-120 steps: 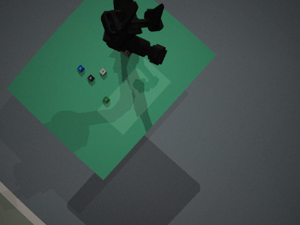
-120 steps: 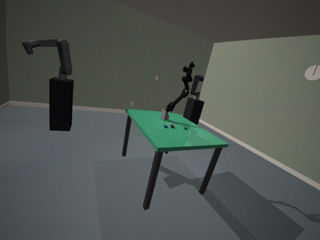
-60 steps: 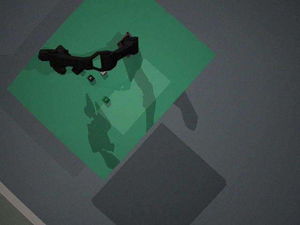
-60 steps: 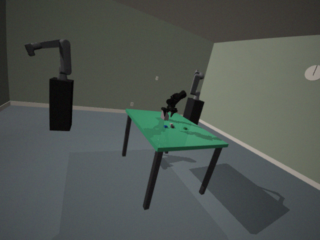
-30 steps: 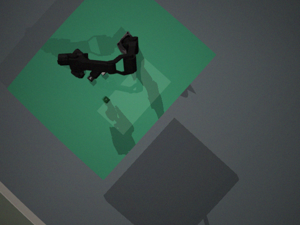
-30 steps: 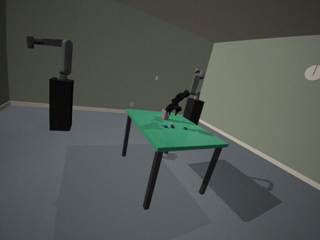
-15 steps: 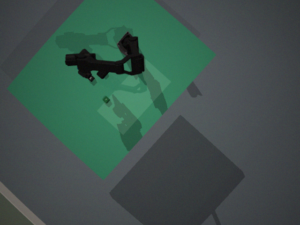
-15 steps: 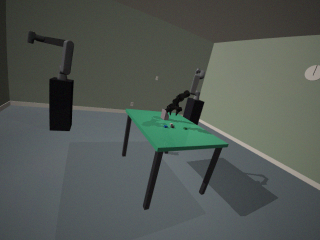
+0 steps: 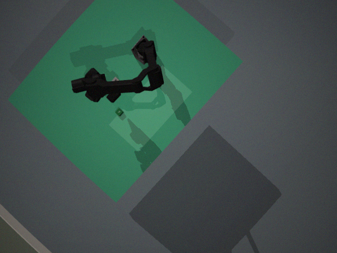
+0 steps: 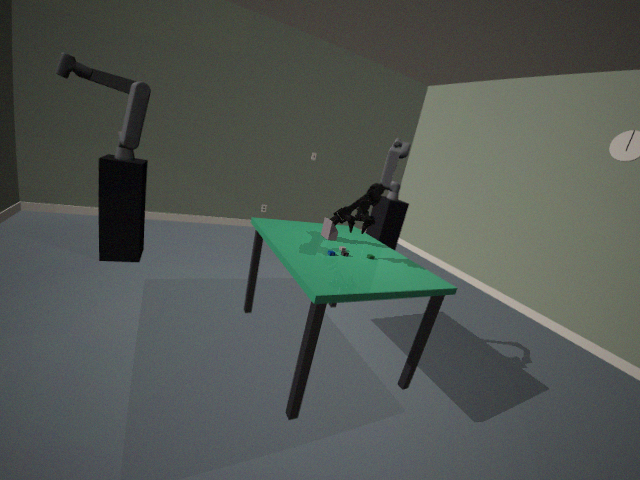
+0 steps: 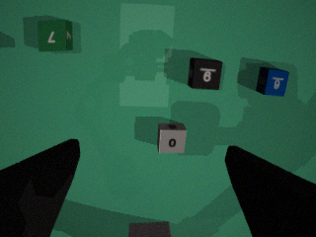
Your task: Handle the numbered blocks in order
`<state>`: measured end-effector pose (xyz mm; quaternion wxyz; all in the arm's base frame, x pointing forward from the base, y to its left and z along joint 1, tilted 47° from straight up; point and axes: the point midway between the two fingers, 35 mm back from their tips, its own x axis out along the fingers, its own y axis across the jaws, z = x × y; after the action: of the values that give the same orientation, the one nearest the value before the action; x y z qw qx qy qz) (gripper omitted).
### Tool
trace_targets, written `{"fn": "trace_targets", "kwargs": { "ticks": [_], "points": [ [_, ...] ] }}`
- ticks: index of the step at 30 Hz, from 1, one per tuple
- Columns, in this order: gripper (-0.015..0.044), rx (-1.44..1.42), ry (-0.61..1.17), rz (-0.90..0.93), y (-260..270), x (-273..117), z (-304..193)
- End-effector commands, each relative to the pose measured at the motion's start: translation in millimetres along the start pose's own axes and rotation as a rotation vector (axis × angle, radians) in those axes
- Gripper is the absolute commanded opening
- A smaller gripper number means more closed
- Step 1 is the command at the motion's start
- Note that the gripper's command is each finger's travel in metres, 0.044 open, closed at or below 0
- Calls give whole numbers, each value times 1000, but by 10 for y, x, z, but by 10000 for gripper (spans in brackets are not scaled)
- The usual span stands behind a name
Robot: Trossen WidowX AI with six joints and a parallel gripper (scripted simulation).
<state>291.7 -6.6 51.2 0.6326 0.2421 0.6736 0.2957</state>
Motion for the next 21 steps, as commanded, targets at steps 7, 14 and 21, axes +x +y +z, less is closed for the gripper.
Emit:
{"fn": "trace_targets", "kwargs": {
  "ticks": [7,14,21],
  "points": [
    [400,-20,6,29,987,55,605],
    [400,-20,6,29,987,55,605],
    [400,-20,6,29,987,55,605]
  ]
}}
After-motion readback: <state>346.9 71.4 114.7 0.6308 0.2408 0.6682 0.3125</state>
